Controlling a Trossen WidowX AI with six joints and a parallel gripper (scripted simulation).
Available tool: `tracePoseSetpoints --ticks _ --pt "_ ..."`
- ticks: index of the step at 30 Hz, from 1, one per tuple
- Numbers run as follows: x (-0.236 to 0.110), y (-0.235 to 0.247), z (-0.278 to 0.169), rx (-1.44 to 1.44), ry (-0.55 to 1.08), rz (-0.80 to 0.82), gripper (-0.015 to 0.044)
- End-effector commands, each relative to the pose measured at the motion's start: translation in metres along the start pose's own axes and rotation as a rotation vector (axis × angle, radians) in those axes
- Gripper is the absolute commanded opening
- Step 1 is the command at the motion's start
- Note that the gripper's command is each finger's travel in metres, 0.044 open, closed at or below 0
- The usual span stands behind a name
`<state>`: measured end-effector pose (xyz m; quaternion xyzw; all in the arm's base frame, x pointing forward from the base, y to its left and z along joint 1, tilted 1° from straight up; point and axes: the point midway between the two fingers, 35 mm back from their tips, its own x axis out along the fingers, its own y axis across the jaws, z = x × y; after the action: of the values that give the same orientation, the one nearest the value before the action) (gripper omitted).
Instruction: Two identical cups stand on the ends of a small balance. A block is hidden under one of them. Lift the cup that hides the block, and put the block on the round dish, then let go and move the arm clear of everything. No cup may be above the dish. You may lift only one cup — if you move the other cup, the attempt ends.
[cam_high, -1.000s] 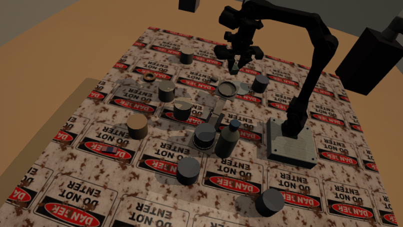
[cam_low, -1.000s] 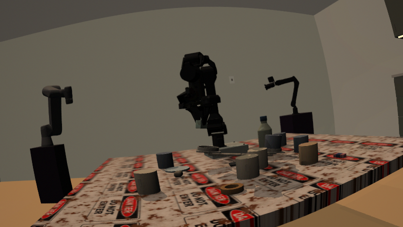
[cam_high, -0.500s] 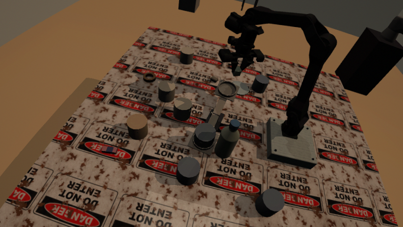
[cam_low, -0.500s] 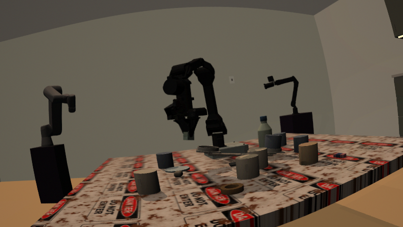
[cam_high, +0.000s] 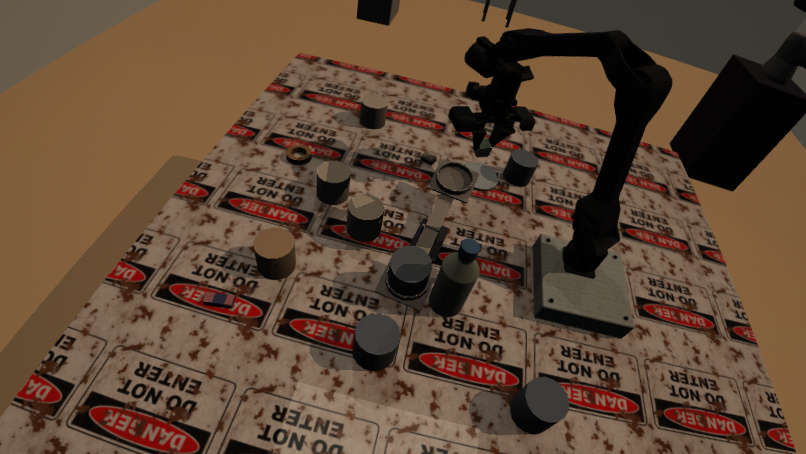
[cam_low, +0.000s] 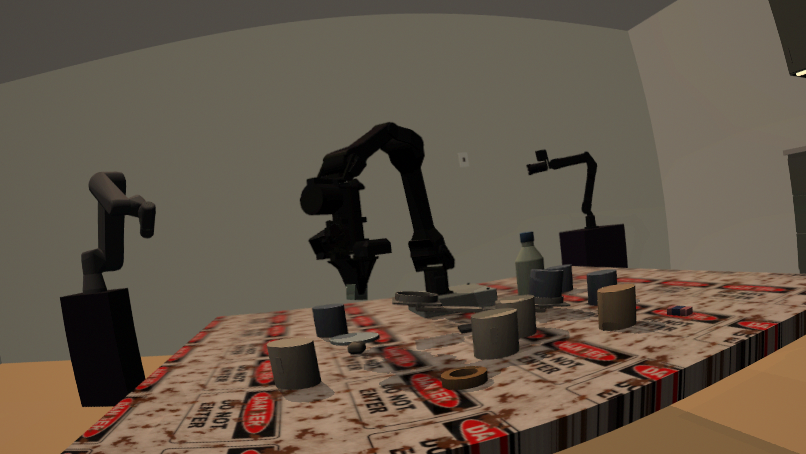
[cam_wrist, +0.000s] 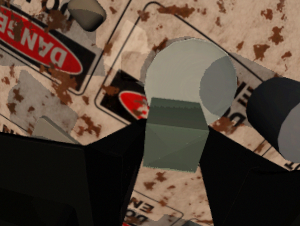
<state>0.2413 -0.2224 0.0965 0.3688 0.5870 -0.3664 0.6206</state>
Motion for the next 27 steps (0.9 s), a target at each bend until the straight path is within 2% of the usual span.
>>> tracePoseSetpoints --ticks 1,9,18,27 --pt "0.012 -0.012 0.003 -0.002 0.013 -0.001 0.0" --pt "0.025 -0.024 0.007 0.0 0.012 -0.002 0.0" --pt "0.06 -0.024 0.006 0.0 0.012 -0.002 0.0" --pt "0.066 -0.024 0.006 0.0 0.012 -0.002 0.0"
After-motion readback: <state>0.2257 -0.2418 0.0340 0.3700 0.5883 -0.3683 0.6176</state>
